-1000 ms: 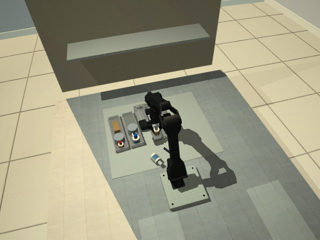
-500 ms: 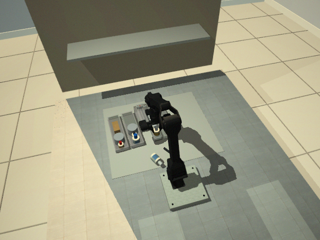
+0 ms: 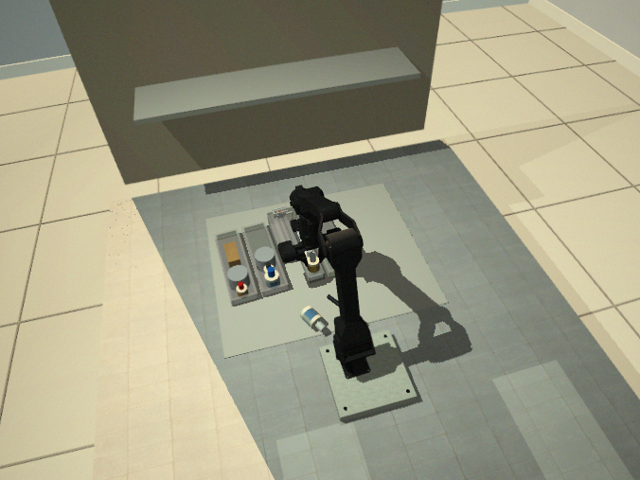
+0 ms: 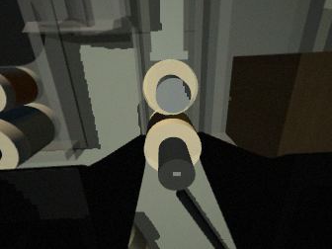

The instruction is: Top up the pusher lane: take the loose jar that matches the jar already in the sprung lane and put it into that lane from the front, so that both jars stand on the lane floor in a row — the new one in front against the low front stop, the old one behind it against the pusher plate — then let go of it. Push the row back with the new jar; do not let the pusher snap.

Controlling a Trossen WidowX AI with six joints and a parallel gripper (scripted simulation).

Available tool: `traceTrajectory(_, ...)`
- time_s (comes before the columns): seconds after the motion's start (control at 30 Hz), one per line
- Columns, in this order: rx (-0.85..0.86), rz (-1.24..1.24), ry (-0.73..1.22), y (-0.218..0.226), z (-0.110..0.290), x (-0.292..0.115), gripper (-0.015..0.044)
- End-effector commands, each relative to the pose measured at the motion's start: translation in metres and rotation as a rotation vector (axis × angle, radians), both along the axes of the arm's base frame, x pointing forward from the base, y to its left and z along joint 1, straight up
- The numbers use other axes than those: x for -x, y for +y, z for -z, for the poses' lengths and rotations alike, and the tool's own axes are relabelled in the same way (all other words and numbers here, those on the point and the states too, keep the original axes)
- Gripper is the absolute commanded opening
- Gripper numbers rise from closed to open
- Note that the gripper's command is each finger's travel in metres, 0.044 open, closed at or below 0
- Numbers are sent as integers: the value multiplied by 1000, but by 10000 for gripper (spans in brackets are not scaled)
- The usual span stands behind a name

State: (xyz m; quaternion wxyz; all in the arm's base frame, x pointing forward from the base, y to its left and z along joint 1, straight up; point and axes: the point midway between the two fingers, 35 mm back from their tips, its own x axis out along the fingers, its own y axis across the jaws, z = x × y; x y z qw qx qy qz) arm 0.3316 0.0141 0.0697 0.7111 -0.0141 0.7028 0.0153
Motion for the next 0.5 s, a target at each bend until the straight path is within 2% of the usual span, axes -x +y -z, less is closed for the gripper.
traceTrajectory(0.0,2,-4,-23,0,1,-5,0)
traceTrajectory(0.47,2,-4,-23,0,5,-5,0)
